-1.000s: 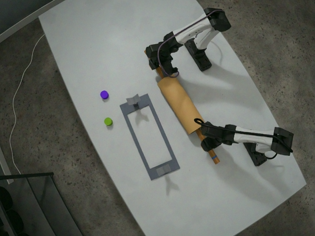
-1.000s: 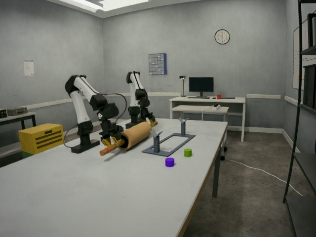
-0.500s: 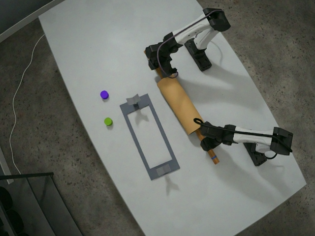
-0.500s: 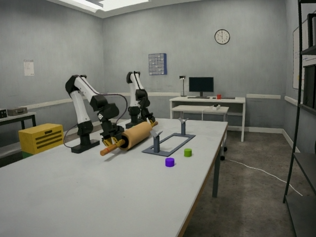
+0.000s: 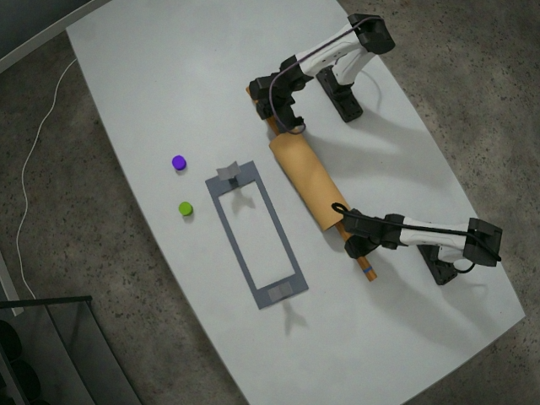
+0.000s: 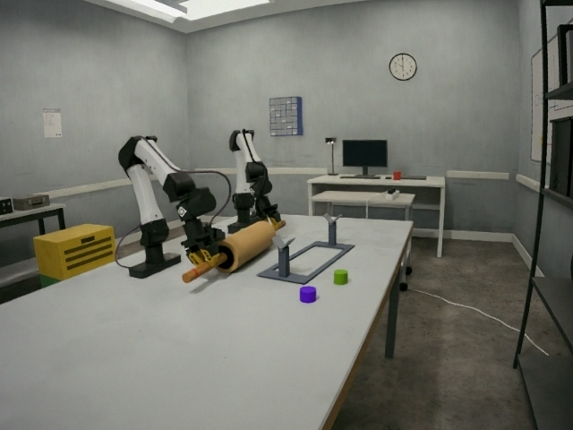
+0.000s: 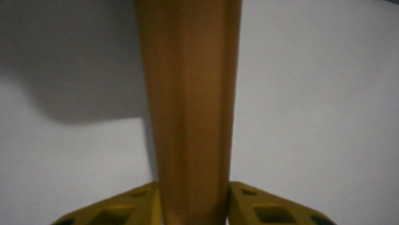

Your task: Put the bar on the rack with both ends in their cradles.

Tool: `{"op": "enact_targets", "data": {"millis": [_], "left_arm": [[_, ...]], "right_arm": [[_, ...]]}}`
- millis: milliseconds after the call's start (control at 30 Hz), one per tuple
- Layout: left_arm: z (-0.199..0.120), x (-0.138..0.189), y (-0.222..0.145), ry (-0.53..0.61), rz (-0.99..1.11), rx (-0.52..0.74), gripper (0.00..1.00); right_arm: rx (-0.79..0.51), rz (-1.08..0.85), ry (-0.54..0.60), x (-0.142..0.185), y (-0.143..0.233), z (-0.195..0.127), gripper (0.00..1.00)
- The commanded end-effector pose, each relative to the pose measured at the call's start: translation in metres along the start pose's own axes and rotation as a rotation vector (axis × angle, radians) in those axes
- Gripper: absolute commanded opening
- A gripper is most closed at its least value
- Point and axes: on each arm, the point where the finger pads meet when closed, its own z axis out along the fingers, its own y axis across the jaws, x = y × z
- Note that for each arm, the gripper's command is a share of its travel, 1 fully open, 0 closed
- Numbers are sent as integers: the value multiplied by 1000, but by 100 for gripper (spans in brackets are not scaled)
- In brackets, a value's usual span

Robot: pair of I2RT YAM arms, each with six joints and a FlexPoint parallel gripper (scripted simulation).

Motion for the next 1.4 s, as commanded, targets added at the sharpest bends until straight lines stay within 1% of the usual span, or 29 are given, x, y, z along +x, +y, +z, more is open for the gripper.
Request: {"op": "enact_targets", "data": {"millis": [0, 133, 167, 200, 300, 333, 367, 833, 1367], "left_arm": [[0, -1, 0, -8, 0, 6, 26], [0, -1, 0, -8, 0, 6, 20], [0, -1, 0, -8, 0, 6, 9], [0, -1, 0, -8, 0, 6, 19], [0, -1, 0, -8, 0, 6, 19], [0, -1, 0, -8, 0, 6, 19], [0, -1, 0, -8, 0, 6, 19], [-3, -1, 1, -9, 3, -4, 19], [-14, -1, 7, -13, 8, -41, 19]], "right_arm": [[2, 0, 3, 1, -3, 4, 27], [2, 0, 3, 1, -3, 4, 22], [2, 0, 3, 1, -3, 4, 10], [2, 0, 3, 1, -3, 4, 0], [-2, 0, 2, 0, -1, 2, 0], [-2, 0, 2, 0, -1, 2, 11], [-2, 0, 2, 0, -1, 2, 18], [9, 2, 3, 0, -1, -1, 18], [44, 9, 6, 0, -4, -13, 18]]}}
